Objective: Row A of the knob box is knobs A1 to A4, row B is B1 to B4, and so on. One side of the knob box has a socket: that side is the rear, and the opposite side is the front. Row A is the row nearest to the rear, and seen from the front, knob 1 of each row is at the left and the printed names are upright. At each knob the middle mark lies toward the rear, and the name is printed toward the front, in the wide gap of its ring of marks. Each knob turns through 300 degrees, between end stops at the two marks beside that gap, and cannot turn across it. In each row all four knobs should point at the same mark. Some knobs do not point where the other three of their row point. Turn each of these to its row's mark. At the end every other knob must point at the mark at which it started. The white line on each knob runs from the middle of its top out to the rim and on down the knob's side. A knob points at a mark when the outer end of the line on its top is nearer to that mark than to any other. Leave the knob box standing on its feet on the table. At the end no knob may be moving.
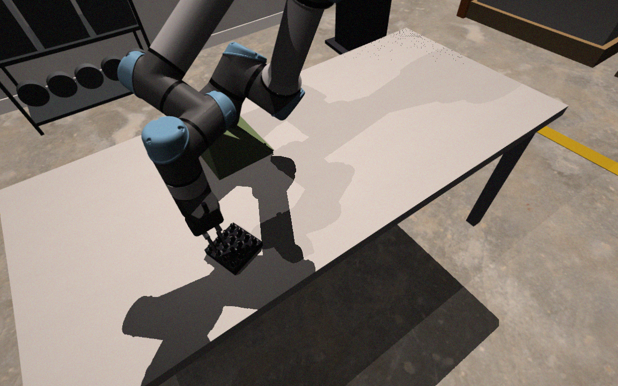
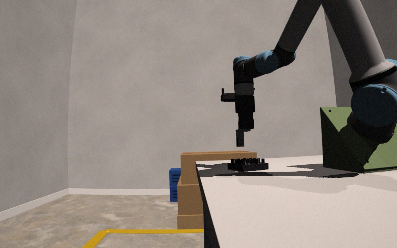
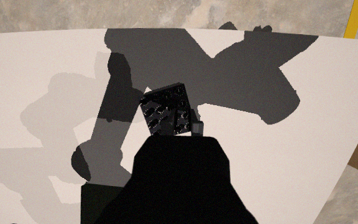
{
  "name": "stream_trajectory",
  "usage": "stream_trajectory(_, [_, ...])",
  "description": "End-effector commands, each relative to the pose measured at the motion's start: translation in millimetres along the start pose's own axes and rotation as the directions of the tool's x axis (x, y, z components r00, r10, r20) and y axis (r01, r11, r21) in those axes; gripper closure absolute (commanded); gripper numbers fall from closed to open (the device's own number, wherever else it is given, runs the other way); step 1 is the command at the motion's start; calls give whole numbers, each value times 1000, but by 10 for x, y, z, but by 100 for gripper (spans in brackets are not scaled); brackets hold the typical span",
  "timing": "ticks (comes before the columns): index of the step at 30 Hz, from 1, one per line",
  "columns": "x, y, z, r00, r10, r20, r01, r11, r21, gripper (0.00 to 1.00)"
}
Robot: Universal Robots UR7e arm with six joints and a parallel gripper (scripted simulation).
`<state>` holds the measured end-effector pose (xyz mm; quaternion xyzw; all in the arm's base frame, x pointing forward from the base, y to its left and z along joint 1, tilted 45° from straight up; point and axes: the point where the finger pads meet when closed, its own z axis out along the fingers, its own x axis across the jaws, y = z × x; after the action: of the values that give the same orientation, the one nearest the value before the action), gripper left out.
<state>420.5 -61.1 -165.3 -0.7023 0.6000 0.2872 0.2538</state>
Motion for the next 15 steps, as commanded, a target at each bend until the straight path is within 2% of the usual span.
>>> stream_trajectory(1, [12,26,-12,988,155,-4,-155,988,0,54])
stream_trajectory(15, [36,71,-29,907,421,-4,-421,907,1,54])
